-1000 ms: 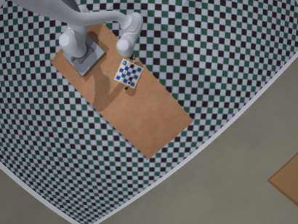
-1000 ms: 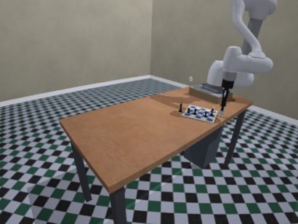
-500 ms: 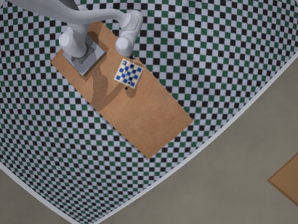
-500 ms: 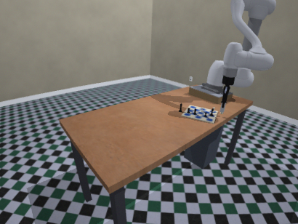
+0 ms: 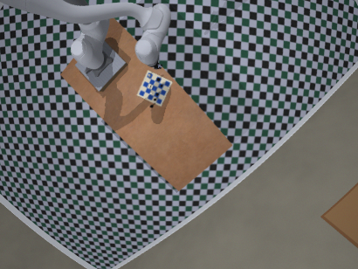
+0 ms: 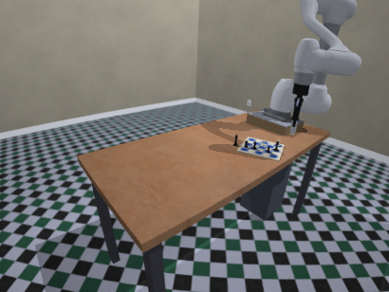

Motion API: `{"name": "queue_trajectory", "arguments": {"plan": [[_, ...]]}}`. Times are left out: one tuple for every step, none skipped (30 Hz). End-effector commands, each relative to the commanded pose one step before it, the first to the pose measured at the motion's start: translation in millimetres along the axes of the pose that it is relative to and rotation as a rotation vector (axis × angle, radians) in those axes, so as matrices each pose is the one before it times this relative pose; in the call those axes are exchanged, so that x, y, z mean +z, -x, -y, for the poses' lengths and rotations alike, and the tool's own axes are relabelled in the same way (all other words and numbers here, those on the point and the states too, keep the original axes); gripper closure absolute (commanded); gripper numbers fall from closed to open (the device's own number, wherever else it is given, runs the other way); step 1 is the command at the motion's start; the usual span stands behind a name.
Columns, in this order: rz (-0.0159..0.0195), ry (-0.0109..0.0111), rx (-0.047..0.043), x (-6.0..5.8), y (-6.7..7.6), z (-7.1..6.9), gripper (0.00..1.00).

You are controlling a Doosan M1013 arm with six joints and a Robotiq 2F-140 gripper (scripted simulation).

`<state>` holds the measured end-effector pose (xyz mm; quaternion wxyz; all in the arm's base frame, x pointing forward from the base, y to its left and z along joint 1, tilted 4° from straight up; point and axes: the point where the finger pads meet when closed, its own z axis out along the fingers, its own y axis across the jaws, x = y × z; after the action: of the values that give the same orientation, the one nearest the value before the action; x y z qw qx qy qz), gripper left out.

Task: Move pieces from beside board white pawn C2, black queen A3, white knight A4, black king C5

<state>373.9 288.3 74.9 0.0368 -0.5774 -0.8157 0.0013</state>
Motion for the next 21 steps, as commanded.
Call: {"name": "queue_trajectory", "arguments": {"plan": [[-0.00022, 0.00012, -0.00001, -0.49, 0.0, 0.01, 1.0], [0.0, 0.0, 0.0, 0.0, 0.0, 0.0, 1.0], [0.0, 0.0, 0.0, 0.0, 0.0, 0.0, 1.0], [0.0, 0.0, 0.0, 0.0, 0.0, 0.0, 1.0], [0.0, 0.0, 0.0, 0.0, 0.0, 0.0, 1.0], [0.0, 0.0, 0.0, 0.0, 0.0, 0.0, 1.0], [0.0, 0.0, 0.0, 0.0, 0.0, 0.0, 1.0], [0.0, 0.0, 0.0, 0.0, 0.0, 0.0, 1.0], [0.0, 0.0, -0.00133, -0.01, 0.08, -0.13, 1.0], [0.00001, 0.00001, -0.00839, -0.09, 0.48, -0.82, 1.0], [0.00002, 0.00001, -0.0202, -0.21, 1.19, -1.97, 1.0], [0.00003, 0.00002, -0.03449, -0.35, 2.12, -3.31, 1.0], [0.00004, 0.00002, -0.04934, -0.49, 3.25, -4.61, 1.0], [0.00005, 0.00002, -0.06315, -0.6, 4.54, -5.65, 1.0], [0.00006, 0.00002, -0.07463, -0.68, 5.91, -6.25, 1.0], [0.00006, 0.00001, -0.08281, -0.71, 7.22, -6.33, 1.0], [0.00005, 0.0, -0.08706, -0.69, 8.28, -5.86, 1.0], [0.0, 0.0, 0.0, 0.0, 0.0, 0.0, 1.0], [0.0, 0.0, 0.0, 0.0, 0.0, 0.0, 1.0], [0.00004, -0.00001, -0.08706, -0.64, 8.92, -4.96, 1.0], [0.00003, -0.00001, -0.0828, -0.56, 8.99, -3.8, 1.0]]}}
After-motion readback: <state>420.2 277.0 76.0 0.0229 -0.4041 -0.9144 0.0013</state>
